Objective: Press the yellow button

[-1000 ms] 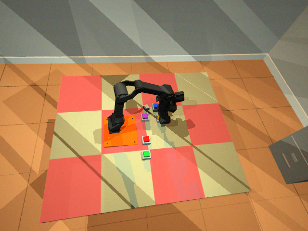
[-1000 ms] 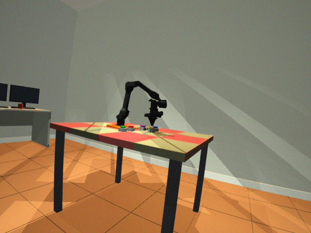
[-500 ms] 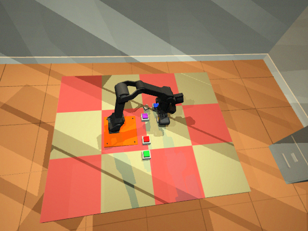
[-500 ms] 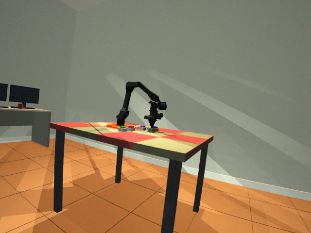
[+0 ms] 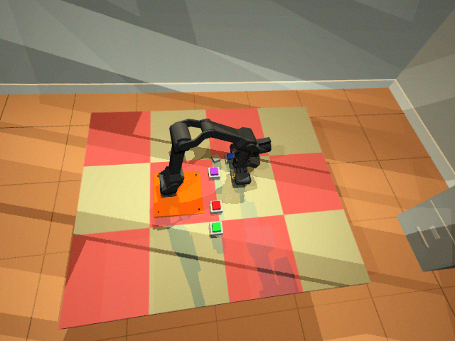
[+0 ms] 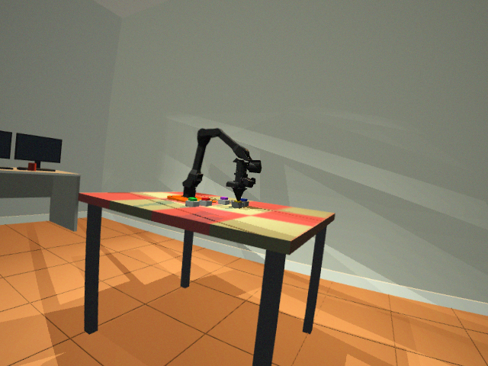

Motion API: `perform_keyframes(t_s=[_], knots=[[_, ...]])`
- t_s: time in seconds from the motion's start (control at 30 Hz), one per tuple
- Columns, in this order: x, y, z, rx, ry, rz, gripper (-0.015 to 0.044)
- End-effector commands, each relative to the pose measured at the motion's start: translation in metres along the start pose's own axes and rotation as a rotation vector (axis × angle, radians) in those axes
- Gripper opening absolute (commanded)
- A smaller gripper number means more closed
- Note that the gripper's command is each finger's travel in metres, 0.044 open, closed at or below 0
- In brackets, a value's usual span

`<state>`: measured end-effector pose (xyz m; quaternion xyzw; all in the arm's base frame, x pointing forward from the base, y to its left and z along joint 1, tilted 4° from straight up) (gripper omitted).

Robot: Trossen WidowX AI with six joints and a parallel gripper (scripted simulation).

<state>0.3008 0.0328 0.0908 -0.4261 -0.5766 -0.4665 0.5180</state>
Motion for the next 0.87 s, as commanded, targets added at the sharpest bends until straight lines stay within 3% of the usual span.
perform_keyframes(t_s=[0.0,0.2,0.67,0.83], knots=[[0.021,0.000,0.000,0.004,-0.004,0.001,0.0020],[0.032,0.000,-0.001,0.006,-0.006,0.001,0.0020],[0.093,-0.019,0.162,0.005,0.012,0.004,0.0387],[0.094,-0.020,0.164,0.005,0.012,0.004,0.0400]])
Point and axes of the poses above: the point midway between the two fingers, 35 mm back from their tips, its own x axis back along the fingers, its own z axis across the jaws, y = z × x, the point moved 1 cm from there along x, back along the fingers, and after that the axes turned 15 degrees about x, right-handed, at the moved point
